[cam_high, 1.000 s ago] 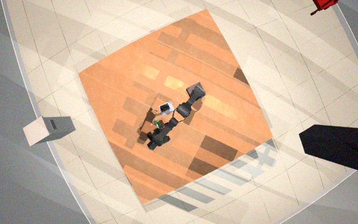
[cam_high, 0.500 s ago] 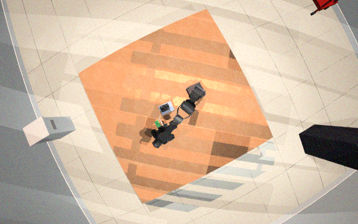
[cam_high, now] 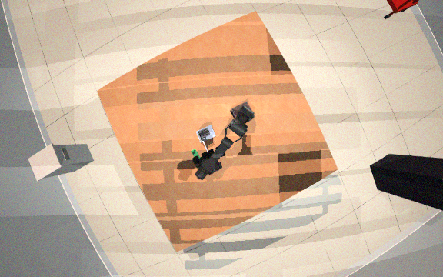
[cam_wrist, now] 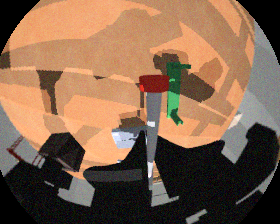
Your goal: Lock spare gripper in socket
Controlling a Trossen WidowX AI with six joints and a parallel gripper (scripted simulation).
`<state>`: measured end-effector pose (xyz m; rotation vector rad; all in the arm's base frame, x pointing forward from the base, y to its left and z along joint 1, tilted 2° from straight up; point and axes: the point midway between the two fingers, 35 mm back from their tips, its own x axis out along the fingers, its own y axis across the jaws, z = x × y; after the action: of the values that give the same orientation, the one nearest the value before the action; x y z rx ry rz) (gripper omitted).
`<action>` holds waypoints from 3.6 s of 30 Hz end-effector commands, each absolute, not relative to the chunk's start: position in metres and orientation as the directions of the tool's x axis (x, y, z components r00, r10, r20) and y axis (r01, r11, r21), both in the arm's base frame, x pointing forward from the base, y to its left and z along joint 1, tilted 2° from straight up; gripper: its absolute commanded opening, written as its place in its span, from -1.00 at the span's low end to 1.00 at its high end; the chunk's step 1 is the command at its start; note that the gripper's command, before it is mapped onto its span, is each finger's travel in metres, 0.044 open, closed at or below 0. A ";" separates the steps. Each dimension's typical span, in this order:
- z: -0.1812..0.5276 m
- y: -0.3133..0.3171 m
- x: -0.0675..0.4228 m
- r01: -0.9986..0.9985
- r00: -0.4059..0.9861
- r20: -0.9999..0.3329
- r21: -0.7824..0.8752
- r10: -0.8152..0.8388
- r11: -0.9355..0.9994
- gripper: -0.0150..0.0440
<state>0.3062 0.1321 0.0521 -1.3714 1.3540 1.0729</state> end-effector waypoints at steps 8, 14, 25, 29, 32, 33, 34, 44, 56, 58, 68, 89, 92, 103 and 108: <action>0.030 0.133 0.301 -1.000 0.022 -0.978 -0.026 -0.209 0.017 -0.49; 0.004 0.134 0.301 -1.000 0.018 -0.978 -0.023 -0.207 0.019 -0.49; 0.003 0.128 0.300 -1.000 0.015 -0.979 -0.019 -0.206 0.021 -0.49; 0.003 0.125 0.299 -1.000 0.016 -0.978 -0.021 -0.207 0.022 -0.49; 0.004 0.123 0.300 -1.000 0.016 -0.978 -0.021 -0.207 0.022 -0.49; 0.004 0.123 0.301 -1.000 0.016 -0.978 -0.021 -0.207 0.022 -0.49; 0.004 0.123 0.302 -1.000 0.016 -0.978 -0.021 -0.207 0.022 -0.49; 0.003 0.116 0.302 -1.000 0.013 -0.978 -0.018 -0.207 0.022 -0.49; 0.003 0.109 0.302 -1.000 0.011 -0.978 -0.016 -0.207 0.022 -0.49; 0.003 0.107 0.302 -1.000 0.010 -0.978 -0.015 -0.207 0.022 -0.49; 0.002 0.101 0.301 -1.000 0.008 -0.978 -0.013 -0.207 0.021 -0.49; 0.002 0.088 0.301 -1.000 0.003 -0.978 -0.007 -0.207 0.021 -0.49; 0.001 0.087 0.300 -1.000 0.002 -0.978 -0.006 -0.207 0.021 -0.49; 0.001 0.080 0.301 -1.000 -0.001 -0.978 -0.003 -0.206 0.021 -0.49; 0.001 0.077 0.301 -1.000 -0.003 -0.978 -0.001 -0.206 0.021 -0.49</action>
<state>0.3006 0.0793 0.0006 -1.3430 1.3725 1.0893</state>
